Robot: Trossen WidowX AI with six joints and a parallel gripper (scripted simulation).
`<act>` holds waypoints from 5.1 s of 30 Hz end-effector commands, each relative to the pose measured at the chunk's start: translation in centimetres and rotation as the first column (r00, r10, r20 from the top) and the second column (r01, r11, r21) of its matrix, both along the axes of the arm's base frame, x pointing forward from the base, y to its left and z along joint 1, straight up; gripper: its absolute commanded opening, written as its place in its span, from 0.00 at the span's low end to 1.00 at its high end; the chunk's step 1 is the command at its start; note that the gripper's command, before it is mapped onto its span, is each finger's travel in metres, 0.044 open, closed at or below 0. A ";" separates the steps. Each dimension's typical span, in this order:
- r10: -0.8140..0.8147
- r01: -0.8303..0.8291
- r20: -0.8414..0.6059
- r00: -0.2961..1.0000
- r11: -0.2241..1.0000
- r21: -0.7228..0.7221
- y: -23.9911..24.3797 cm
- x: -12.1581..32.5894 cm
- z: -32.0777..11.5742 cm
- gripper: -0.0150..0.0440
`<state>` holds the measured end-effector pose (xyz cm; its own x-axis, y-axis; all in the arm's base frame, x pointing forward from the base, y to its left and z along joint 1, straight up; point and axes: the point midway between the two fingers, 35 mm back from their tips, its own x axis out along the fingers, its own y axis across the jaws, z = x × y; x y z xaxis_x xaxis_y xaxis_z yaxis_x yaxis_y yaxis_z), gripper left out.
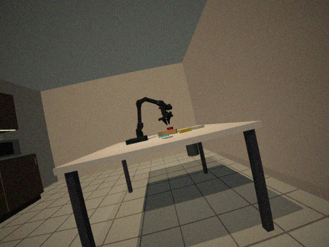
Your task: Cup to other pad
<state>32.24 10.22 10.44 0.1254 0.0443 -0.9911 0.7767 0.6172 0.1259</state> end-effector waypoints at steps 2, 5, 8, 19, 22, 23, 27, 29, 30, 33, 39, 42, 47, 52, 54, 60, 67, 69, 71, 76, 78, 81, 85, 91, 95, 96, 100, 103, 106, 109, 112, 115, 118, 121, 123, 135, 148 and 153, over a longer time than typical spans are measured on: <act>-0.077 0.074 -0.107 0.991 0.997 -0.034 0.5 -0.9 -0.8 0.50; -0.077 0.074 -0.107 0.991 0.997 -0.034 0.3 -1.1 -0.8 0.50; -0.077 0.074 -0.107 0.991 0.997 -0.034 0.3 -1.1 -0.9 0.50; -0.077 0.074 -0.107 0.991 0.997 -0.034 0.4 -0.9 -2.6 0.50; -0.077 0.074 -0.107 0.991 0.997 -0.034 0.4 -0.9 -3.1 0.50; -0.077 0.074 -0.107 0.991 0.997 -0.034 0.4 -0.9 -3.3 0.50; -0.077 0.074 -0.107 0.991 0.997 -0.034 0.4 -0.9 -3.9 0.50; -0.077 0.074 -0.107 0.991 0.997 -0.034 0.4 -0.9 -4.3 0.50; -0.077 0.074 -0.107 0.991 0.997 -0.034 0.4 -0.9 -4.4 0.50; -0.077 0.074 -0.107 0.991 0.997 -0.034 0.4 -0.9 -4.9 0.50; -0.077 0.074 -0.107 0.991 0.997 -0.034 0.4 -0.9 -5.9 0.50; -0.077 0.074 -0.107 0.991 0.997 -0.034 0.4 -1.0 -6.4 0.50; -0.077 0.074 -0.108 0.991 0.997 -0.034 0.4 -1.0 -7.2 0.50; -0.077 0.074 -0.108 0.991 0.997 -0.034 0.3 -1.0 -7.4 0.50; -0.077 0.074 -0.108 0.991 0.997 -0.034 0.3 -1.0 -7.4 0.50; -0.073 0.070 -0.108 0.992 0.997 -0.033 0.4 -1.0 -7.2 0.37; -0.073 0.070 -0.108 0.992 0.997 -0.033 0.4 -1.0 -7.2 0.29; -0.073 0.070 -0.108 0.992 0.997 -0.033 0.4 -1.0 -7.2 0.27; -0.073 0.070 -0.108 0.992 0.997 -0.033 0.4 -1.0 -7.2 0.25; -0.073 0.070 -0.108 0.991 0.997 -0.033 0.4 -1.0 -6.7 0.25; -0.074 0.070 -0.107 0.991 0.997 -0.033 0.4 -0.9 -6.1 0.25; -0.074 0.071 -0.107 0.991 0.997 -0.033 0.4 -0.9 -5.0 0.25; -0.075 0.072 -0.107 0.991 0.997 -0.033 0.4 -0.9 -3.4 0.25; -0.076 0.073 -0.107 0.991 0.997 -0.034 0.4 -1.0 -1.3 0.25; -0.077 0.074 -0.107 0.991 0.997 -0.034 0.4 -1.1 0.0 0.25; -0.077 0.074 -0.107 0.991 0.997 -0.034 0.4 -1.2 0.2 0.25; -0.077 0.074 -0.107 0.991 0.997 -0.034 0.4 -1.2 0.2 0.25; -0.077 0.074 -0.107 0.991 0.997 -0.034 0.4 -1.2 0.2 0.25; -0.073 0.070 -0.110 0.991 0.997 -0.034 0.4 -1.2 0.0 0.25; -0.073 0.070 -0.110 0.991 0.997 -0.034 0.4 -1.2 0.0 0.25; -0.073 0.070 -0.110 0.991 0.997 -0.034 0.4 -1.2 0.0 0.25; -0.073 0.070 -0.110 0.991 0.997 -0.034 0.4 -1.2 0.0 0.25; -0.073 0.070 -0.110 0.991 0.997 -0.034 0.4 -1.2 0.0 0.25; -0.073 0.070 -0.110 0.991 0.997 -0.034 0.2 -1.3 0.0 0.25; -0.074 0.070 -0.110 0.991 0.997 -0.034 -0.1 -1.4 0.0 0.25; -0.076 0.073 -0.109 0.991 0.997 -0.036 -2.6 -2.7 0.0 0.25; -0.077 0.074 -0.109 0.991 0.997 -0.039 -5.7 -4.2 0.0 0.25; -0.078 0.074 -0.109 0.991 0.996 -0.040 -6.7 -4.8 0.0 0.25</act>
<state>27.80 4.17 10.41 0.0112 0.0052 -0.9999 0.8312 0.5559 0.0122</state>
